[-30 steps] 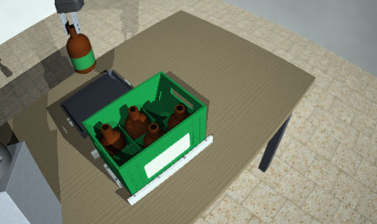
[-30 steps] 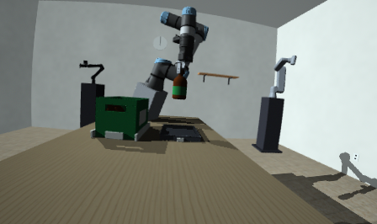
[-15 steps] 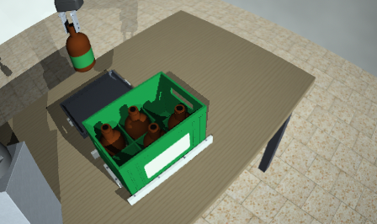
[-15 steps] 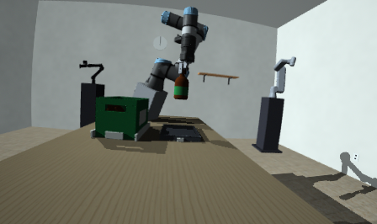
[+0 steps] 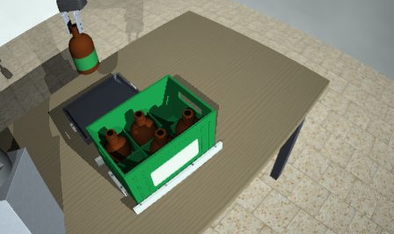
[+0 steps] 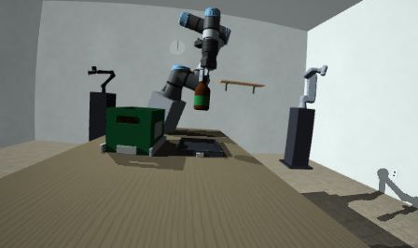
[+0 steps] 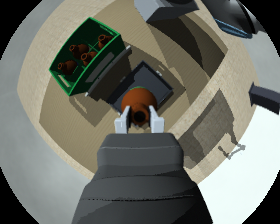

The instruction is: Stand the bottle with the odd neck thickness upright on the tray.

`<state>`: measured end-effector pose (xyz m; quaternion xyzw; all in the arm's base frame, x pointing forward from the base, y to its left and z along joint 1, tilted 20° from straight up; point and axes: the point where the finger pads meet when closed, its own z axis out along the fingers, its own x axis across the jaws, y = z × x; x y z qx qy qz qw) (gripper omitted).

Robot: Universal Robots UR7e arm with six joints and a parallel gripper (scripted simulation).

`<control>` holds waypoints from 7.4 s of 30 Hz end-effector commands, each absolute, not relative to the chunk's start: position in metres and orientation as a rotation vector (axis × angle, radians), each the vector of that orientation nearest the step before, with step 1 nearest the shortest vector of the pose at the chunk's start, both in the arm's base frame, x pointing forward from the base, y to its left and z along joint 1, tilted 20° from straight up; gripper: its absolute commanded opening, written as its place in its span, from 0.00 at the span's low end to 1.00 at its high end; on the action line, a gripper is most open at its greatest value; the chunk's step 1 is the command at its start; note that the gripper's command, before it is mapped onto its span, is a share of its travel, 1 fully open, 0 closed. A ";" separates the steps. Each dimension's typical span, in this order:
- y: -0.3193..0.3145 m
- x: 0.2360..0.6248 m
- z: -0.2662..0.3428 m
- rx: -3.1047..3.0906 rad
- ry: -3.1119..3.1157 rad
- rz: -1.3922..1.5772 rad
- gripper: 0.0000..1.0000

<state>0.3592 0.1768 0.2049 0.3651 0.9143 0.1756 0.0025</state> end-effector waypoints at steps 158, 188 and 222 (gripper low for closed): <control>0.230 0.381 0.055 1.144 2.866 0.551 0.00; 0.230 0.382 0.054 1.144 2.866 0.551 0.00; 0.231 0.382 0.051 1.144 2.866 0.551 0.00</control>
